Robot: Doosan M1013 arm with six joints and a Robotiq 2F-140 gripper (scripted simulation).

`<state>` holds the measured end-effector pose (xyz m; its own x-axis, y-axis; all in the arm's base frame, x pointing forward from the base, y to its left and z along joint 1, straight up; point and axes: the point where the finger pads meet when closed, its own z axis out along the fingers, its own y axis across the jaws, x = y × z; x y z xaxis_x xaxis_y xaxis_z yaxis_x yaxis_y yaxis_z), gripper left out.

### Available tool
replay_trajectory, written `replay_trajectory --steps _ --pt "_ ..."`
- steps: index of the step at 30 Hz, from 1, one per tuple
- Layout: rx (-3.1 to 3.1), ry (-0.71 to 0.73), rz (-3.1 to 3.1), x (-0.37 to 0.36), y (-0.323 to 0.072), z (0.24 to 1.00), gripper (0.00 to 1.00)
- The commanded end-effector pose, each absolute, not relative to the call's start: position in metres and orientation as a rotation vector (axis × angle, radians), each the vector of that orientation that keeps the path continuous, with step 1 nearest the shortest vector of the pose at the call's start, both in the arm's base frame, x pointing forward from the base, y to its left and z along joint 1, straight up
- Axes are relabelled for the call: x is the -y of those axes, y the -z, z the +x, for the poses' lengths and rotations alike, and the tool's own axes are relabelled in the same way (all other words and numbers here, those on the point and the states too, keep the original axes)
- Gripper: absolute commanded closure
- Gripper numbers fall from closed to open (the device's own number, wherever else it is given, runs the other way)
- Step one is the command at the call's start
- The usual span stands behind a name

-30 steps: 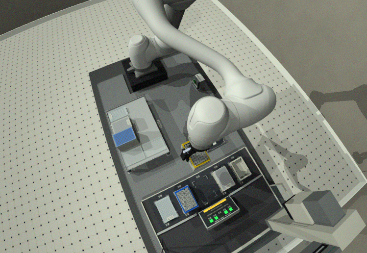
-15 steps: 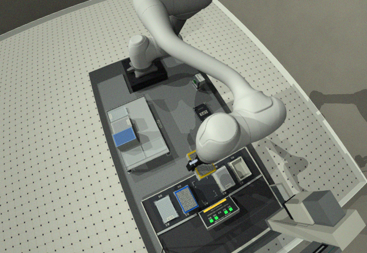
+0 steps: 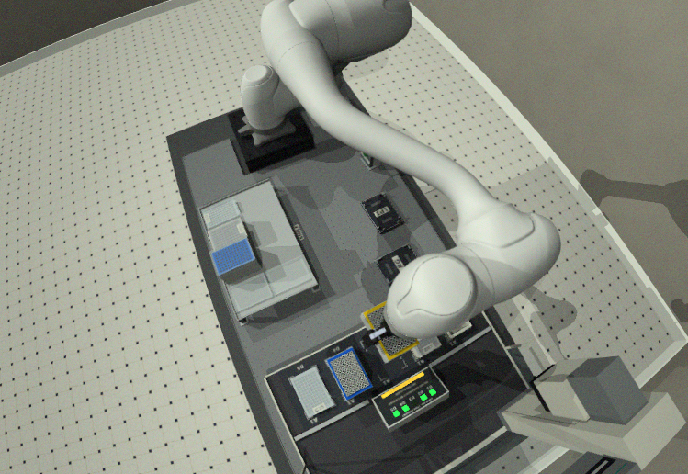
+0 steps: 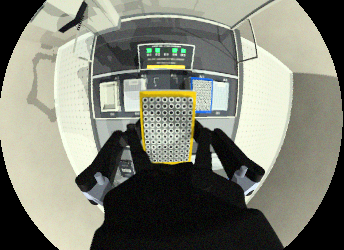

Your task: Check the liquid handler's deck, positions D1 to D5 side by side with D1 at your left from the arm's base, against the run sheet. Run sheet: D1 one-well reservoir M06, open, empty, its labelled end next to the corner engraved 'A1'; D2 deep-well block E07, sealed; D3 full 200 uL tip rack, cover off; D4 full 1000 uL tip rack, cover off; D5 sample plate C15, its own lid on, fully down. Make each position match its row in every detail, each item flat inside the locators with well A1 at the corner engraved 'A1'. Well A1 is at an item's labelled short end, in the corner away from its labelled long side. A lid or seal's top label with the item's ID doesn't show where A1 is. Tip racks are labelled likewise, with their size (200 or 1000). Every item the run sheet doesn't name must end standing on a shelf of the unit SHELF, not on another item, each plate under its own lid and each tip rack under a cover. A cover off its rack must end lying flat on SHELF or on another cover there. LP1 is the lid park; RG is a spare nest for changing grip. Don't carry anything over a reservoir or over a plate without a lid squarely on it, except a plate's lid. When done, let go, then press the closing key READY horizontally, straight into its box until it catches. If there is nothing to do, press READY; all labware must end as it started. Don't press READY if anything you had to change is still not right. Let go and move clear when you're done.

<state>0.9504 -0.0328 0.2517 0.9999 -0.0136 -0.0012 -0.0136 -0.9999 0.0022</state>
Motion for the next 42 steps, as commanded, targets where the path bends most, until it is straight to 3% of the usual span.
replay_trajectory --steps 1,8,42 --pt "0.021 0.001 3.140 0.033 -0.253 0.965 0.90" --pt "0.021 0.000 3.140 0.035 -0.253 1.000 0.90" --pt "0.021 0.000 3.140 0.035 -0.253 1.000 0.90"
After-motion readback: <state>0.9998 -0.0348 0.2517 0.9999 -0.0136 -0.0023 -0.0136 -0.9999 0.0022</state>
